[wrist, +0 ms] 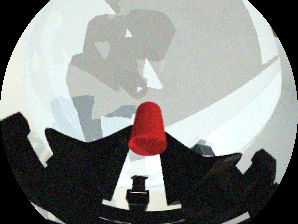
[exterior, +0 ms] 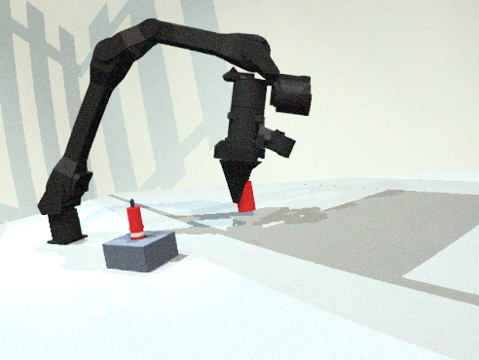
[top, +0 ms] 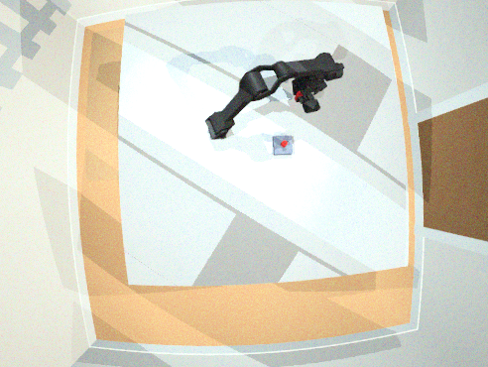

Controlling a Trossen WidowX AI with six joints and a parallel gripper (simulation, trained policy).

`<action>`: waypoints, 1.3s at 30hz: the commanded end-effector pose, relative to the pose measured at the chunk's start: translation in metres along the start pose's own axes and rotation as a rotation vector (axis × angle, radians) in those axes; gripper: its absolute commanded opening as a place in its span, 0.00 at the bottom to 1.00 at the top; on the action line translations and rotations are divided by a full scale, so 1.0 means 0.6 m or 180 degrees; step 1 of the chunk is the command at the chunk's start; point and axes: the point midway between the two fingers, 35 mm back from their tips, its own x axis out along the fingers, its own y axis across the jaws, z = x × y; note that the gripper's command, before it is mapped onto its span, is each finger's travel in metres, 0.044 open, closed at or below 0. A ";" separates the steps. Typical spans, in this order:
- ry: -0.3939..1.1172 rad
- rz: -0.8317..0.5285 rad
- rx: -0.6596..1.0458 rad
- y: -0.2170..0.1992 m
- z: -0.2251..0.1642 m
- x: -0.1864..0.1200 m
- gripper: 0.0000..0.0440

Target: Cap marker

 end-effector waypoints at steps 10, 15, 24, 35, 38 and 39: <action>-0.0162 0.0012 0.0108 -0.052 -0.032 -0.069 0.08; -0.0166 0.0061 0.0191 -0.079 -0.050 -0.087 0.06; -0.0143 0.0152 0.0391 -0.136 -0.086 -0.105 0.02; -0.0199 0.0237 0.0692 -0.212 -0.129 -0.110 0.00; -0.0208 0.0257 0.0775 -0.231 -0.143 -0.109 0.00; -0.0211 0.0263 0.0803 -0.237 -0.148 -0.109 0.00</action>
